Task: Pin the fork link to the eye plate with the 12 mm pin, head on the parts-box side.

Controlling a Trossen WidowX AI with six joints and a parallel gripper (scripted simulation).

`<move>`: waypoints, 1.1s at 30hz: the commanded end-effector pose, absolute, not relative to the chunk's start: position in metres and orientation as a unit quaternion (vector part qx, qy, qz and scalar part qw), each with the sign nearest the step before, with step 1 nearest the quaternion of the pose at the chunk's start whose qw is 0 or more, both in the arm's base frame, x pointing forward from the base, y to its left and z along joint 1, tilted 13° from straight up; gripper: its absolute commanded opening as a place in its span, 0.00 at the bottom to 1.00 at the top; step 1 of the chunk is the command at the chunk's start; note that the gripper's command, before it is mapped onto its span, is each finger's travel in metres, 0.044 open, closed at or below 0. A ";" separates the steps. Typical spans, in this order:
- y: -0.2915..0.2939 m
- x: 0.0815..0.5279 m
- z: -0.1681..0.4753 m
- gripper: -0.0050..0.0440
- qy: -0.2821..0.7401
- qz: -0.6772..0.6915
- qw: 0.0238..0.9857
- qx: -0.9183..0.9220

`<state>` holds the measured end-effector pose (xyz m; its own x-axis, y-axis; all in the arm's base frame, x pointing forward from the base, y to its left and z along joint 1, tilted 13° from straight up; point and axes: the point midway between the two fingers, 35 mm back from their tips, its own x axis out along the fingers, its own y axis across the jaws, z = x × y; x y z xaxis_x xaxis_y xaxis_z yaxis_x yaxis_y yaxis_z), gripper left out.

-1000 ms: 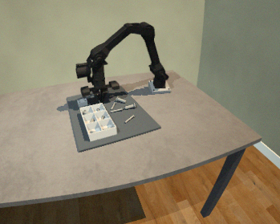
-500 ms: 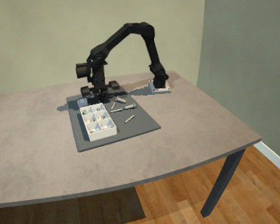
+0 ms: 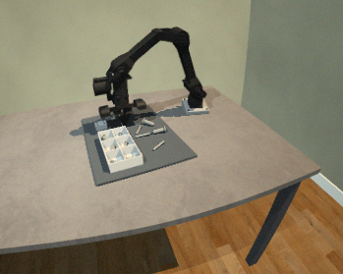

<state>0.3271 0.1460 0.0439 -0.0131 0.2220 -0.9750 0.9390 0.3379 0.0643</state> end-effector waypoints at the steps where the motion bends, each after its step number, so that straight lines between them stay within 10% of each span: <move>1: 0.146 0.327 0.049 0.00 0.622 -0.337 0.531 0.467; 33: 0.141 0.328 0.045 0.00 0.624 -0.339 0.529 0.465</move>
